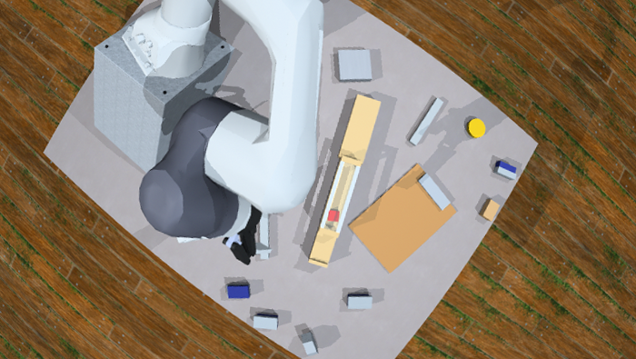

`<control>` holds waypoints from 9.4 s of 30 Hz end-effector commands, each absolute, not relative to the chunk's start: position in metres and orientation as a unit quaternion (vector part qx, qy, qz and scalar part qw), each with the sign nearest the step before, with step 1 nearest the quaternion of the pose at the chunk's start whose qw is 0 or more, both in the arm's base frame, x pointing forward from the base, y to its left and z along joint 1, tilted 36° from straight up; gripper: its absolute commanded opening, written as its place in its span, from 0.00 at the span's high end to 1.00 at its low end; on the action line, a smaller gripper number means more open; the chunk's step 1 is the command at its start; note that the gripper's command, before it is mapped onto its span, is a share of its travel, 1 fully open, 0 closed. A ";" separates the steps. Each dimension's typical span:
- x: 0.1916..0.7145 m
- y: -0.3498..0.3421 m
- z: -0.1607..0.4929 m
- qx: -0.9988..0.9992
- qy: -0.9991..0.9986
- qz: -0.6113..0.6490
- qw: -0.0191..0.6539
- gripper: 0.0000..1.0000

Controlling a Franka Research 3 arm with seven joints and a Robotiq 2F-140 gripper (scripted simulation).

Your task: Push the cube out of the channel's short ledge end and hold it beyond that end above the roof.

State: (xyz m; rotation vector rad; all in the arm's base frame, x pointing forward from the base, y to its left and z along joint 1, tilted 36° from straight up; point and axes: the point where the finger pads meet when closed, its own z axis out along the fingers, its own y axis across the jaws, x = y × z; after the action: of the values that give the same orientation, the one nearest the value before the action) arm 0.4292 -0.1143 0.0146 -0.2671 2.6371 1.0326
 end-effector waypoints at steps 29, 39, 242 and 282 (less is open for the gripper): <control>0.523 0.083 0.062 -0.439 0.829 0.303 0.167 1.00; 0.540 0.211 0.096 -0.634 0.705 0.253 0.194 1.00; 0.524 0.363 0.030 -0.721 0.619 0.230 0.212 1.00; 0.532 0.298 0.118 -0.721 0.619 0.230 0.212 1.00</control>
State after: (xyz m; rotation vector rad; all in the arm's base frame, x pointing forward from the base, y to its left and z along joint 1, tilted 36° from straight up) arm 0.5444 0.3093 0.1026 -1.9897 1.7170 0.5858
